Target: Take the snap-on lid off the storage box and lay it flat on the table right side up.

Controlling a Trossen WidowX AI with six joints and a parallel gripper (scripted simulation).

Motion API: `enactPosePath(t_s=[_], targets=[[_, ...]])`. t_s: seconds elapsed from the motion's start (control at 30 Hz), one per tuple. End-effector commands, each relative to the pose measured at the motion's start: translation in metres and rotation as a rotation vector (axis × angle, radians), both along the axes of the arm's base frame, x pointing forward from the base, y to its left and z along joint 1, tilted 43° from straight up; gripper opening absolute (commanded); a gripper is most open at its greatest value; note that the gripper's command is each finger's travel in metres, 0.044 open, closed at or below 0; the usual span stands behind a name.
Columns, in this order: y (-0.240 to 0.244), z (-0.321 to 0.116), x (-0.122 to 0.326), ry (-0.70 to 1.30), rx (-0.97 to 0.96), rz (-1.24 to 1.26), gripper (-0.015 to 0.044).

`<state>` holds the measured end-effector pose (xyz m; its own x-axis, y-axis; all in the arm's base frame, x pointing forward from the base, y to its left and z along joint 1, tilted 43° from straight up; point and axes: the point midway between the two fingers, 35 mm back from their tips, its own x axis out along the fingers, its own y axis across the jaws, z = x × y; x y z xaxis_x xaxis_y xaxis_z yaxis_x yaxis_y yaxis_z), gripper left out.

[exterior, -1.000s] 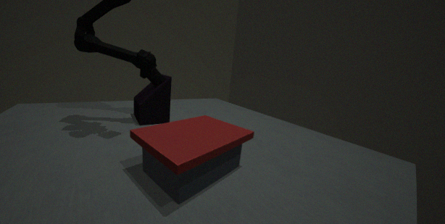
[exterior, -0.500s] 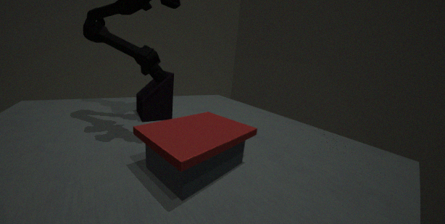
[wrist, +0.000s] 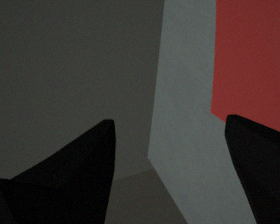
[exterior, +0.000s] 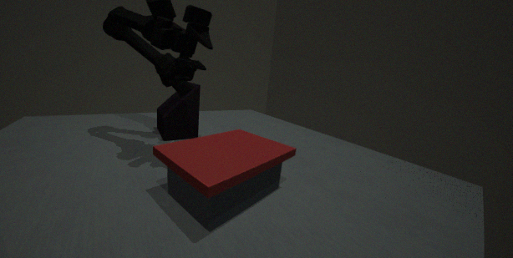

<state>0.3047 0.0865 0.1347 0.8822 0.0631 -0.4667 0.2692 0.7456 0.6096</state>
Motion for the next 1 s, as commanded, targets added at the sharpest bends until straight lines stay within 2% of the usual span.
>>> enactPosePath(t_s=[0.0,0.13,0.43,0.63,0.97], targets=[[-0.028,-0.025,-0.006,0.071,-0.059,-0.092,0.0235],[-0.064,-0.054,-0.018,0.161,-0.124,-0.208,0.0235],[-0.067,-0.056,-0.018,0.166,-0.127,-0.214,0.0235],[-0.103,-0.096,-0.013,0.166,-0.130,-0.214,0.0235],[-0.106,-0.100,-0.006,0.165,-0.130,-0.214,0.0235]])
